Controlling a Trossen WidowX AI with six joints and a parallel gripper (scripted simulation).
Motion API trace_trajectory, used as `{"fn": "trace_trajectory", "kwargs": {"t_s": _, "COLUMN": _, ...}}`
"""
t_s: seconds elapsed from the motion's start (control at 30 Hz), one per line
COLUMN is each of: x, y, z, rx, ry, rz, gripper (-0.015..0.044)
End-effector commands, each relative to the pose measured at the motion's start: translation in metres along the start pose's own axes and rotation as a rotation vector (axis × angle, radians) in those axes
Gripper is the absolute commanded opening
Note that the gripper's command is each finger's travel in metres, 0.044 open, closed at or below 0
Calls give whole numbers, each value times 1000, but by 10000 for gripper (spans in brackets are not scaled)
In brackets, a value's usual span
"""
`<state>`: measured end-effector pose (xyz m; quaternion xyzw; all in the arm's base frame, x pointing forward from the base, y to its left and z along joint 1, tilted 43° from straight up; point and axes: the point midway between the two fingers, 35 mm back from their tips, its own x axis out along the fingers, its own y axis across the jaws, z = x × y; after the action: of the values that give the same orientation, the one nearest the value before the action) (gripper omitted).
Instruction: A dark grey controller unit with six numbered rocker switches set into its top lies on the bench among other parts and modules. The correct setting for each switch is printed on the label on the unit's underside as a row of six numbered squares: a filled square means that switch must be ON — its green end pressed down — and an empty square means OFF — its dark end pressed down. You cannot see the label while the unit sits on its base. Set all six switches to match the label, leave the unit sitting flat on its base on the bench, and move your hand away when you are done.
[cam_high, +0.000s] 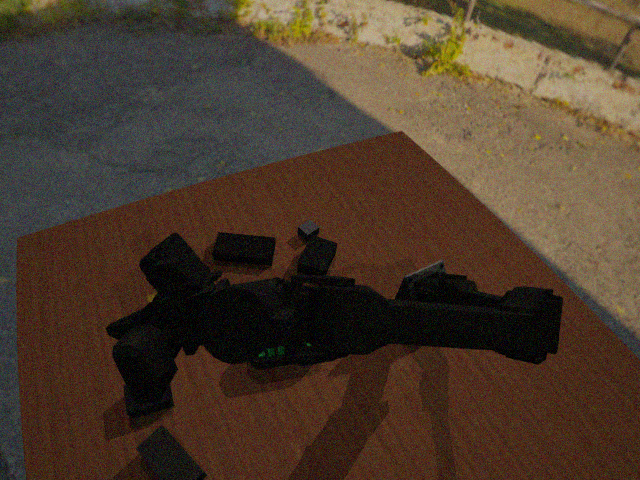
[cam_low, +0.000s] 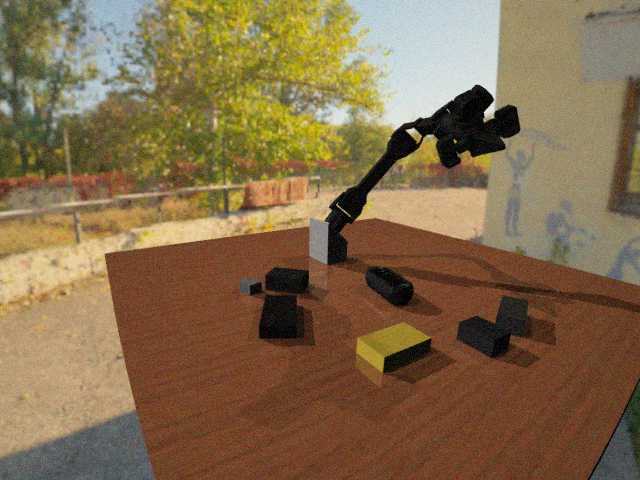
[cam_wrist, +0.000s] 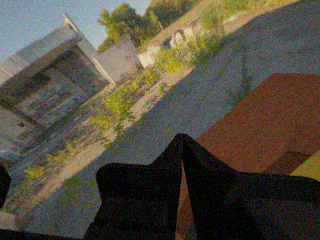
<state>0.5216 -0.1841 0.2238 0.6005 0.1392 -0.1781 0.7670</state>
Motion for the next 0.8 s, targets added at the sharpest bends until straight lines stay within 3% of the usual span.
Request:
{"fn": "trace_trajectory", "kwargs": {"t_s": 0.0, "x": 13, "y": -64, "z": -16, "rx": -131, "ry": 125, "rz": -150, "gripper": 0}}
{"fn": "trace_trajectory", "kwargs": {"t_s": 0.2, "x": 13, "y": -157, "z": -47, "rx": -306, "ry": 378, "rz": -318, "gripper": 0}}
{"fn": "trace_trajectory", "kwargs": {"t_s": 0.43, "x": -18, "y": -255, "z": -95, "rx": -440, "ry": 761, "rz": -386, "gripper": 0}}
{"fn": "trace_trajectory", "kwargs": {"t_s": 0.57, "x": -50, "y": -299, "z": -127, "rx": -467, "ry": 1002, "rz": -334, "gripper": 0}}
{"fn": "trace_trajectory", "kwargs": {"t_s": 0.77, "x": -111, "y": -337, "z": -175, "rx": -413, "ry": 1312, "rz": -108, "gripper": 0}}
